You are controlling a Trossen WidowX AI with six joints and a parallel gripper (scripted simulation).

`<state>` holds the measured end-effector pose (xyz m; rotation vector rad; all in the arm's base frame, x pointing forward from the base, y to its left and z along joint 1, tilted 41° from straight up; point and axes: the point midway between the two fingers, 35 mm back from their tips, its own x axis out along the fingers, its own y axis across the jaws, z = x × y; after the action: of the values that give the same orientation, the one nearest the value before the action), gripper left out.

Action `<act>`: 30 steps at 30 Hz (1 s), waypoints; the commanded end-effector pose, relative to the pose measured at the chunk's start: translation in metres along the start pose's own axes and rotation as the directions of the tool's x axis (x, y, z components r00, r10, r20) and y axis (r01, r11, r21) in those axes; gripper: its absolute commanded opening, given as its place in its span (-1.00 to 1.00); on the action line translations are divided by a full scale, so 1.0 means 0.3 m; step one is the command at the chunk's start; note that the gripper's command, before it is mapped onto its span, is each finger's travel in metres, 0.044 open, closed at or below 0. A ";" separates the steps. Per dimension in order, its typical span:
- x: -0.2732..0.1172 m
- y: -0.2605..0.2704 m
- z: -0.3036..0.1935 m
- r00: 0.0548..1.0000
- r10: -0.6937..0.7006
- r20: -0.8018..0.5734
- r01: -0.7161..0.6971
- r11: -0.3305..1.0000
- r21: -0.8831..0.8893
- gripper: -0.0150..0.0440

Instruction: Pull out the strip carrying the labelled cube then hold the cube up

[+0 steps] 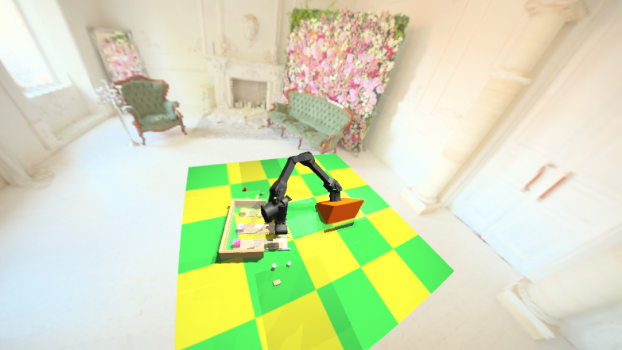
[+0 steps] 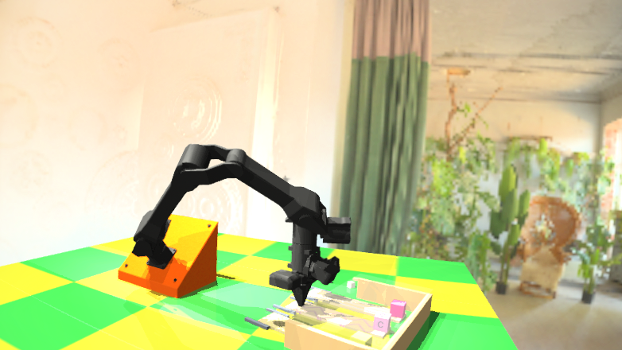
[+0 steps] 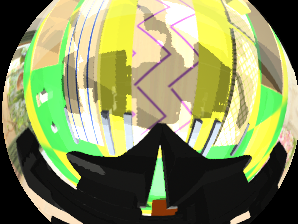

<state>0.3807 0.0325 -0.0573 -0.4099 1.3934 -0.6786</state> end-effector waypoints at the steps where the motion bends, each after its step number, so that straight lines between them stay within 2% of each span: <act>1: 0.011 -0.001 -0.014 1.000 -0.004 -0.003 0.004 1.000 0.001 -0.49; 30: 0.015 0.006 -0.165 1.000 -0.004 -0.005 0.004 1.000 -0.001 -0.49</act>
<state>0.3434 0.0383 -0.0641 -0.4089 1.3762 -0.6809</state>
